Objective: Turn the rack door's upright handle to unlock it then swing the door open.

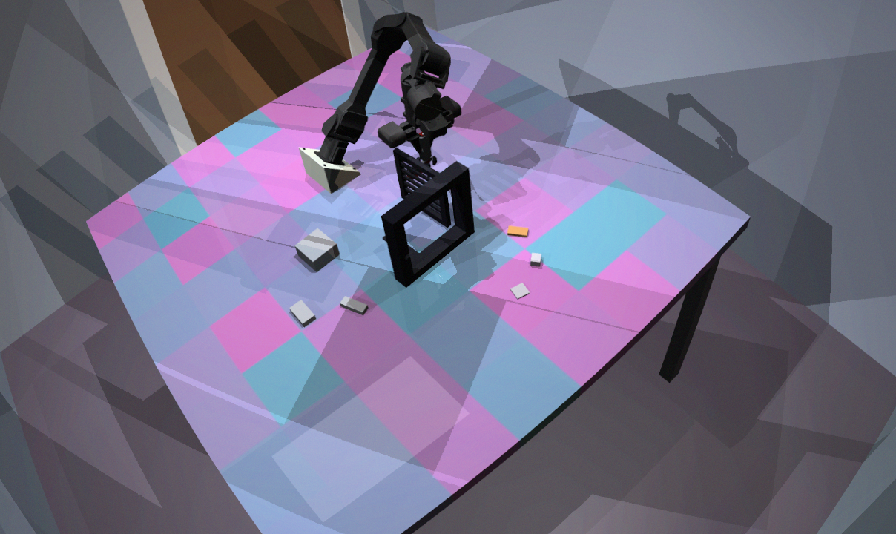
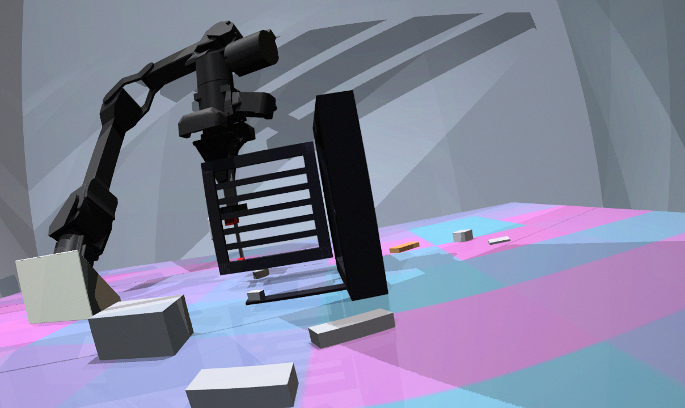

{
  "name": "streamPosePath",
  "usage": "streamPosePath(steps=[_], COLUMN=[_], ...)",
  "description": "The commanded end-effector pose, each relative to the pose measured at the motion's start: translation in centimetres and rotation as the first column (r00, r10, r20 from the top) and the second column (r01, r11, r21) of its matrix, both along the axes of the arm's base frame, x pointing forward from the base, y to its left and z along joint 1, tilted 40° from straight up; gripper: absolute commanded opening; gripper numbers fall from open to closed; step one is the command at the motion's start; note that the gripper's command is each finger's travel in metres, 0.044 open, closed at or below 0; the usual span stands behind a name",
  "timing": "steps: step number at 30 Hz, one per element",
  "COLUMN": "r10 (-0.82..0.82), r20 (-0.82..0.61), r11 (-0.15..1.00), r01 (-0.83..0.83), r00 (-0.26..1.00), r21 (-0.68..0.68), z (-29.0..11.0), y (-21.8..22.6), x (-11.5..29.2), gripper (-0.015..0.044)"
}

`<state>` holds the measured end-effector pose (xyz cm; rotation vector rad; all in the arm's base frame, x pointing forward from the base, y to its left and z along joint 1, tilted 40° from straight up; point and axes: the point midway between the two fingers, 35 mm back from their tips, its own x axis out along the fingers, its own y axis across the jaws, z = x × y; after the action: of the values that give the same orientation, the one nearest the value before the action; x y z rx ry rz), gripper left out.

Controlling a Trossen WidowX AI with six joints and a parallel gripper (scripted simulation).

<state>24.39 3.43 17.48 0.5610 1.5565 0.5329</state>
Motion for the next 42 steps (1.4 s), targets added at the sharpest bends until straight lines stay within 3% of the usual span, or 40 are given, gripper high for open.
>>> streamPosePath(steps=[1, 12, 42], r10=[-0.01, -0.01, -0.153], r20=[-0.006, -0.006, 0.15], r11=[1.0, 1.0, 0.985], r01=[0.01, 0.01, 0.162], r00=[1.0, 1.0, 0.977], r21=[0.004, 0.004, -0.056], z=[0.1, 0.1, 4.3], y=[0.1, 0.1, -3.3], x=[0.0, 0.0, -0.3], gripper=[0.0017, 0.0289, 0.0289])
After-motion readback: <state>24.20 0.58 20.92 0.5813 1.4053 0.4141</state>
